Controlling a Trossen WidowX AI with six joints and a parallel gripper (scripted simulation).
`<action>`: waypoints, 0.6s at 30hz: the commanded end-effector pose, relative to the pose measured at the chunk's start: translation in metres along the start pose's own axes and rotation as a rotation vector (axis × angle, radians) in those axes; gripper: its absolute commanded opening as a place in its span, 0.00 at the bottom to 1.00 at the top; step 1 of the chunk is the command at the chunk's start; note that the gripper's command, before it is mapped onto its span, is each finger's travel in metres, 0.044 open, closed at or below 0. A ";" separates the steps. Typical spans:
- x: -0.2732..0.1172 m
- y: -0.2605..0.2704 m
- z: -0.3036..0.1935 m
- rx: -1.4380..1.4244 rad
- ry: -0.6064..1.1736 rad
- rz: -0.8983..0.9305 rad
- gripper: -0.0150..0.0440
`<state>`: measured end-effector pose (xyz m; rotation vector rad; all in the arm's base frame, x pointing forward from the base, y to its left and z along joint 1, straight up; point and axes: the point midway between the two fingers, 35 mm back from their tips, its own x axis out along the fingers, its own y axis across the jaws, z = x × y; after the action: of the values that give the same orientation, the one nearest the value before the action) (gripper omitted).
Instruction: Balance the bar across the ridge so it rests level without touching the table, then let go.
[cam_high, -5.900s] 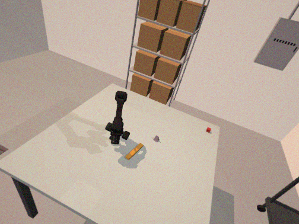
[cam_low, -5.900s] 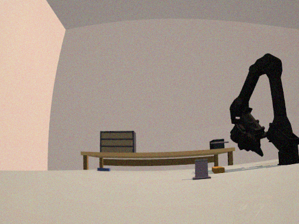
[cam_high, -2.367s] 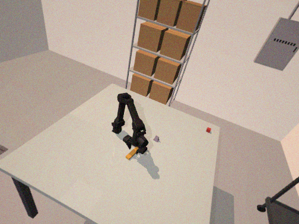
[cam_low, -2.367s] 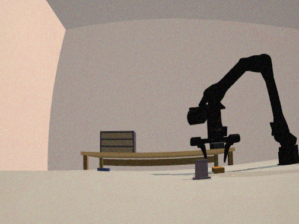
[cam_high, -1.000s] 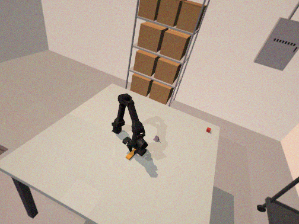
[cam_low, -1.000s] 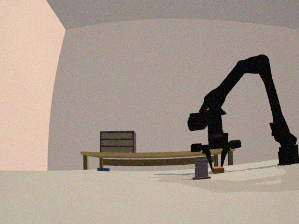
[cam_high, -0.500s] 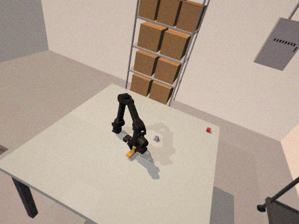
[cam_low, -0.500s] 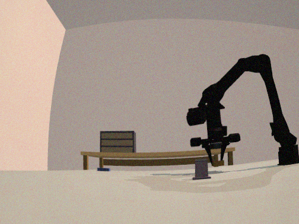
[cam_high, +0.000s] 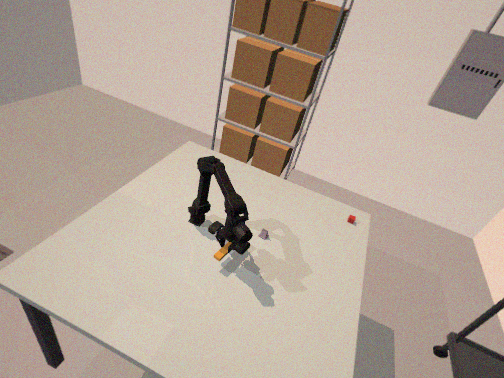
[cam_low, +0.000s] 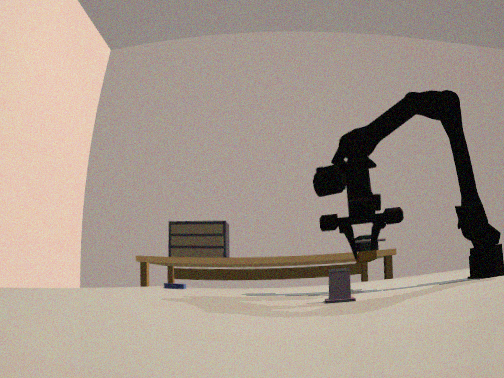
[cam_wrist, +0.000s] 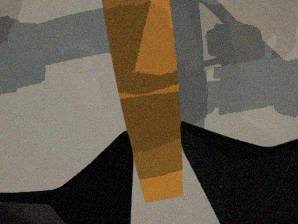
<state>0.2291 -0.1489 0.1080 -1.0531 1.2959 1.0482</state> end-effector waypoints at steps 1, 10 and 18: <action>-0.014 -0.001 -0.001 -0.004 0.010 -0.015 0.25; -0.035 0.002 0.000 -0.005 0.010 -0.014 0.25; -0.036 -0.008 0.015 -0.011 0.009 -0.015 0.25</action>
<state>0.2332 -0.1397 0.1418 -1.0694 1.2891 1.0471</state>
